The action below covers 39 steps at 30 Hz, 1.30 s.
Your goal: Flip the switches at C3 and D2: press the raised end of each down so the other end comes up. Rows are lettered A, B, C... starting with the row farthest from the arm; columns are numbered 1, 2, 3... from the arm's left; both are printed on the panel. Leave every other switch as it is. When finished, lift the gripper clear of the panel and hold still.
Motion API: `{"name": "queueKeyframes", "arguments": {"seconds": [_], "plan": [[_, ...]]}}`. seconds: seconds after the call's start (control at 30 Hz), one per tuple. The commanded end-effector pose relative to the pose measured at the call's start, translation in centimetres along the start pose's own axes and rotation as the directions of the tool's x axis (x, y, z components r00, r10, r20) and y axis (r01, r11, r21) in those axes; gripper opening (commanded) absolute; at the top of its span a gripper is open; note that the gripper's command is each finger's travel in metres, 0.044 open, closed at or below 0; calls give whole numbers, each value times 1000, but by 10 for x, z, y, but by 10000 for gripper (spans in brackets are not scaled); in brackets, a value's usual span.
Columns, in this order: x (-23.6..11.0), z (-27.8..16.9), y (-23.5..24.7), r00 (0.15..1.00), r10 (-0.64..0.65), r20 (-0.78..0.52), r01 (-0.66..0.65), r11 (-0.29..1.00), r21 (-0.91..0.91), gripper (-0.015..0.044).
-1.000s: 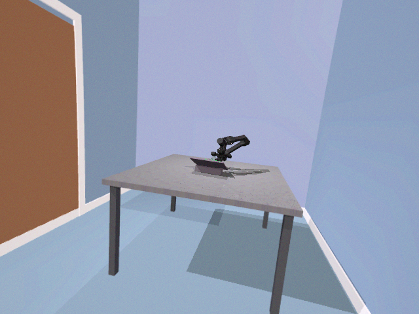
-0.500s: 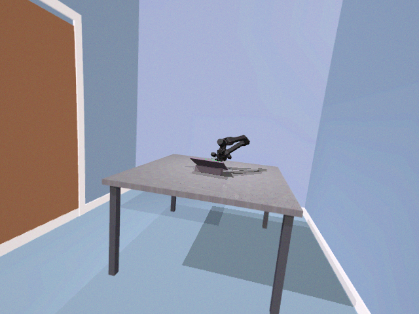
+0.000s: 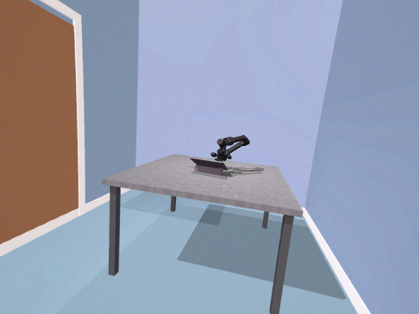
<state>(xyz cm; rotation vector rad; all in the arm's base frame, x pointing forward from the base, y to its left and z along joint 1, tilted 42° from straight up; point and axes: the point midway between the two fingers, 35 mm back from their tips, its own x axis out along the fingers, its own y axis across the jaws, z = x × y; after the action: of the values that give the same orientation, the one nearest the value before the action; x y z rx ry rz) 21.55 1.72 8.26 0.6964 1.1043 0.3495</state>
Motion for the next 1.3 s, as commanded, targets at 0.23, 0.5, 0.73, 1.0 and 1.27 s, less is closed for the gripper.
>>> {"name": "queueKeyframes", "arguments": {"seconds": [0.23,0.5,0.73,1.0,1.27], "plan": [[1,0,-1,1000,-5,0,5,1000,4,0],[2,0,-1,1000,-5,0,5,1000,4,0],[3,0,-1,1000,-5,0,5,1000,4,0],[4,0,-1,1000,-5,0,5,1000,4,0],[5,0,-1,1000,-5,0,5,1000,4,0]]}}
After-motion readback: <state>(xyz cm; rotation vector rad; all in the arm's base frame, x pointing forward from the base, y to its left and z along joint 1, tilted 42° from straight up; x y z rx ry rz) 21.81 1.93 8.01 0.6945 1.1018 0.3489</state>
